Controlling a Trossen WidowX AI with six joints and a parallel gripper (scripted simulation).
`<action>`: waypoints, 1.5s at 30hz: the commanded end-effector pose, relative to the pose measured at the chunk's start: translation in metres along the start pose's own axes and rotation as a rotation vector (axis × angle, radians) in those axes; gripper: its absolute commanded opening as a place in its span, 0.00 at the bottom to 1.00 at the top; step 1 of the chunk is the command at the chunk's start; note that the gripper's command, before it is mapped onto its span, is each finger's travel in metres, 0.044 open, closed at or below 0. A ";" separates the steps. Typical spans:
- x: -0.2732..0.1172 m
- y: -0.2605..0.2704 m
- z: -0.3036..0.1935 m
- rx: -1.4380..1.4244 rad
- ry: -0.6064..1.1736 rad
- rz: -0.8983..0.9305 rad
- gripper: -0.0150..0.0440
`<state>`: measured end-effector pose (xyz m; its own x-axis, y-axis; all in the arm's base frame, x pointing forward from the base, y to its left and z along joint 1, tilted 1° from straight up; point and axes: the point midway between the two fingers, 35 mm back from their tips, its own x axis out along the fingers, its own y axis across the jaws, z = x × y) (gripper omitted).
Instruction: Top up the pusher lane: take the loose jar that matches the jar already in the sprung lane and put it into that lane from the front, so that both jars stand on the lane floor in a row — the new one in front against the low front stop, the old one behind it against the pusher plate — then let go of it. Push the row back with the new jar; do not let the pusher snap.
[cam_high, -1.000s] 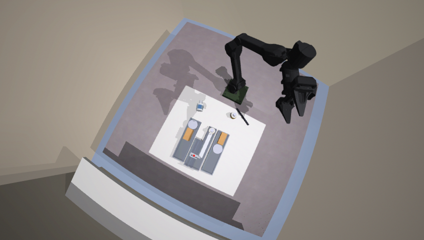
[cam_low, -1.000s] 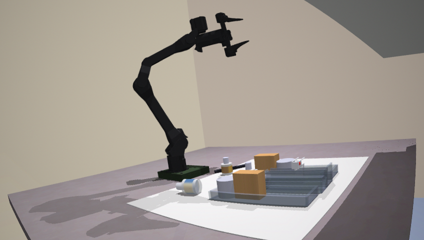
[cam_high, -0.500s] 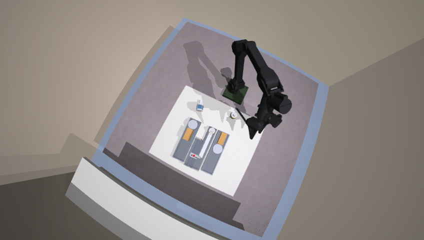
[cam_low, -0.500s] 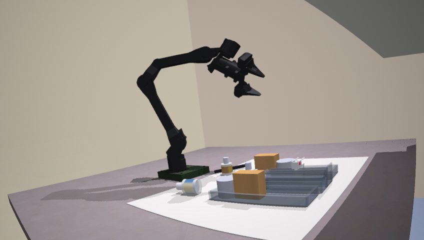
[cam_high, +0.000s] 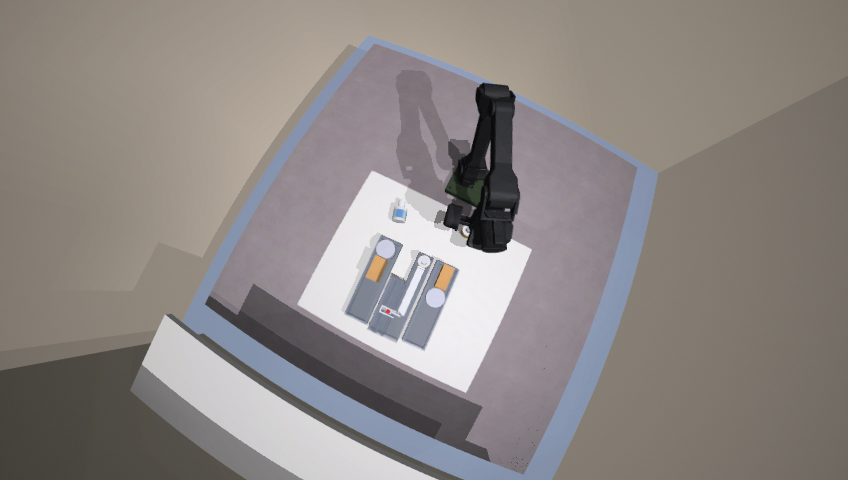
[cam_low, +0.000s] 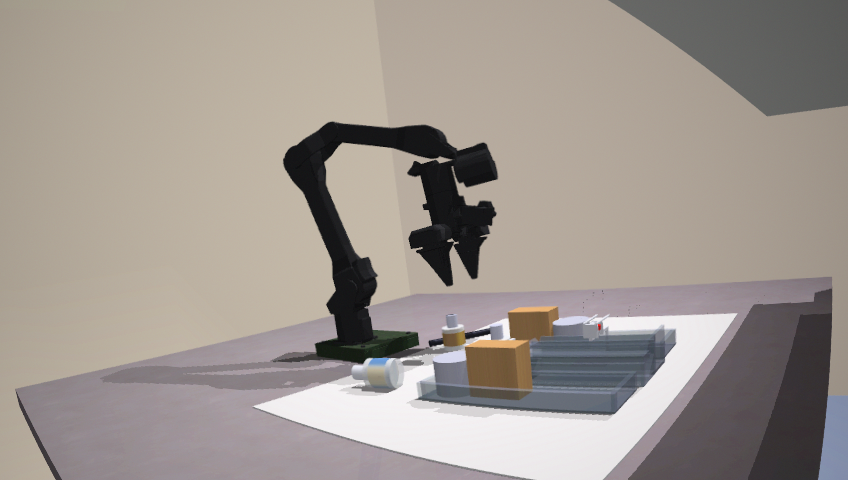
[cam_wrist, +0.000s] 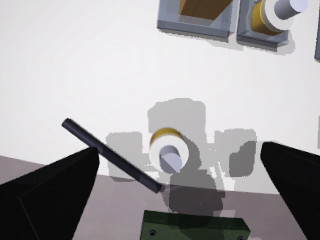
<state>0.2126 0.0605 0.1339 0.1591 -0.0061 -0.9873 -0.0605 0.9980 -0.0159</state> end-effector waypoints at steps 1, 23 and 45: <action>0.013 -0.005 -0.028 0.191 0.149 0.019 1.00; 0.060 0.001 -0.036 0.191 0.149 0.019 1.00; 0.089 0.002 -0.040 0.191 0.149 0.019 1.00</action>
<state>0.1890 0.0593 0.0458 0.0199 0.0134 -0.9997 0.1256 0.9920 0.0158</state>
